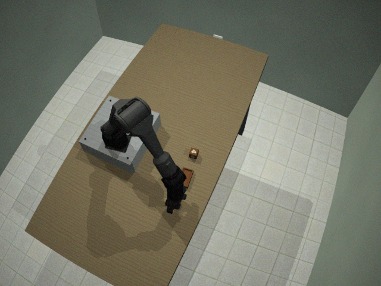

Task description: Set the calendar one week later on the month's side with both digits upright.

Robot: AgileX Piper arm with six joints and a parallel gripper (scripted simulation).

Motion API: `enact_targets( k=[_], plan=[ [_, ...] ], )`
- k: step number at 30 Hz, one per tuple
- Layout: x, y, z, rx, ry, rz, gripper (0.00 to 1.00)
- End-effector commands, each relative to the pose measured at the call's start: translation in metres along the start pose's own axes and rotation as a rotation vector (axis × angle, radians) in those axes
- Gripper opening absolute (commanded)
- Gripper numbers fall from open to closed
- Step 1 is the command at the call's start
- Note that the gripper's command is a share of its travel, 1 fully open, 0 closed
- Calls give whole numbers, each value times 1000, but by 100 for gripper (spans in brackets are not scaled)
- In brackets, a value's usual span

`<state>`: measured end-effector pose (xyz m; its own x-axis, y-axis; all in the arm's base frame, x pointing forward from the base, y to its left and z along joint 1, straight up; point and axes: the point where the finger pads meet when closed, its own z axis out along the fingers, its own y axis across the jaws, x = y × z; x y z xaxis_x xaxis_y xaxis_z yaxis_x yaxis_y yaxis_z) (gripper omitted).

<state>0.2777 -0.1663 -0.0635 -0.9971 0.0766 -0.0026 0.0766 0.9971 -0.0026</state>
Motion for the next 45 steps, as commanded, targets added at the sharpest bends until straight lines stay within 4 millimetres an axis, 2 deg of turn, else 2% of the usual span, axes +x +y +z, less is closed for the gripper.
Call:
enact_targets(
  k=[1,9,15,17,26,35,36,45],
  plan=[
    [0,0,1,0,1,0,62],
    [-1,-1,-13,2,-4,0,62],
    [-1,-1,-42,2,-4,0,62],
    [-1,-1,-42,2,-4,0,62],
    [-1,0,-84,2,-4,0,62],
    [0,0,-90,1,-1,0,62],
    [0,0,-90,1,-1,0,100],
    [0,0,-90,1,-1,0,100]
  ],
)
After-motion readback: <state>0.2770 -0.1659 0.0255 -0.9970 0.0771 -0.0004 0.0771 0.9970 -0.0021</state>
